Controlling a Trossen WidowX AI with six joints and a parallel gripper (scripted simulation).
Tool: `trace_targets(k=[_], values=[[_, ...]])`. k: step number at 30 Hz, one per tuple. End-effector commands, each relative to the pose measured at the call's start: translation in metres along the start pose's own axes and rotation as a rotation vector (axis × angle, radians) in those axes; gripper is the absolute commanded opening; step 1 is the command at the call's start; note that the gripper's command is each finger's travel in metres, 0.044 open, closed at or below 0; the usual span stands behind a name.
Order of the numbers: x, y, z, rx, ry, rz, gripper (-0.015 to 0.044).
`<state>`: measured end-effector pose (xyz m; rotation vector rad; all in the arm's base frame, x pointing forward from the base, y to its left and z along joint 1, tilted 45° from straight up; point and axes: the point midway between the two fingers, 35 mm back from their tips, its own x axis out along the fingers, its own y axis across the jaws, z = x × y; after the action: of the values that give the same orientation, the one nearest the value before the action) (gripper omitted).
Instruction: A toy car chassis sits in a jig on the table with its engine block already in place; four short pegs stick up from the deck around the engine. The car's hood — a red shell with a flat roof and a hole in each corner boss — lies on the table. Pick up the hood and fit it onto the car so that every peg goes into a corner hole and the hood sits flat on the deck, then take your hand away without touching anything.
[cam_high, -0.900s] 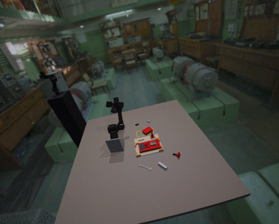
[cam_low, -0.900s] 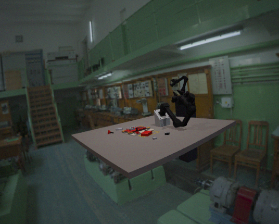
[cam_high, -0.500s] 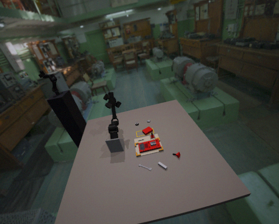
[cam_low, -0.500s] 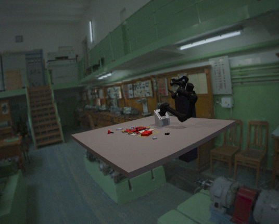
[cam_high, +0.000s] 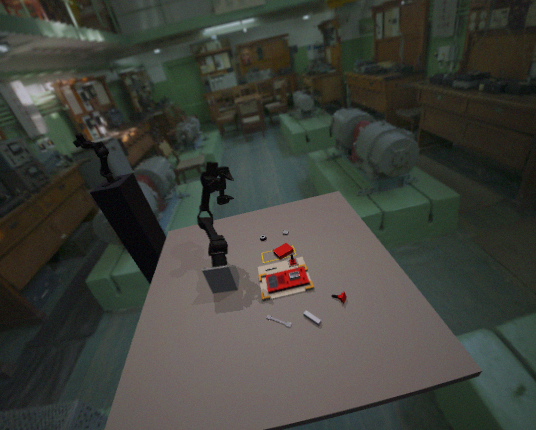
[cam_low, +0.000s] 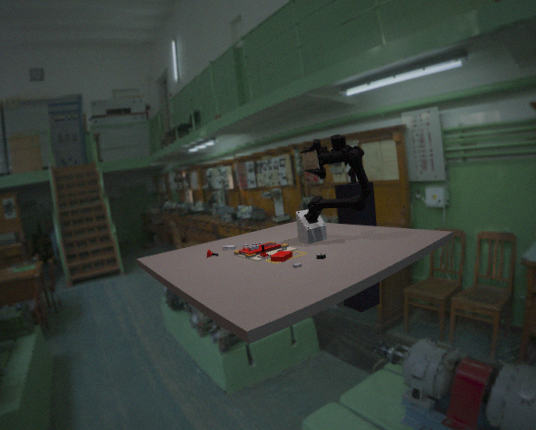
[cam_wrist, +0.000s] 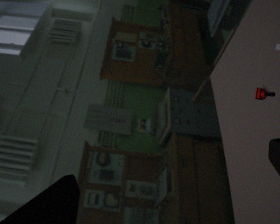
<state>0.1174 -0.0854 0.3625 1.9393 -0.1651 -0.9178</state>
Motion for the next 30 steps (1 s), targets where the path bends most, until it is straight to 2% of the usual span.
trace_targets(k=[1,9,16,23,30], values=[[0.03,0.0,-0.011,-0.202,0.11,-0.092,0.044],[0.091,-0.017,-0.055,-0.67,0.421,-0.234,0.044],[0.132,-0.054,-0.104,-1.063,0.74,-0.283,0.044],[0.159,-0.106,-0.153,-1.425,1.095,-0.254,0.044],[0.173,-0.178,-0.191,-1.728,1.483,-0.143,0.044]])
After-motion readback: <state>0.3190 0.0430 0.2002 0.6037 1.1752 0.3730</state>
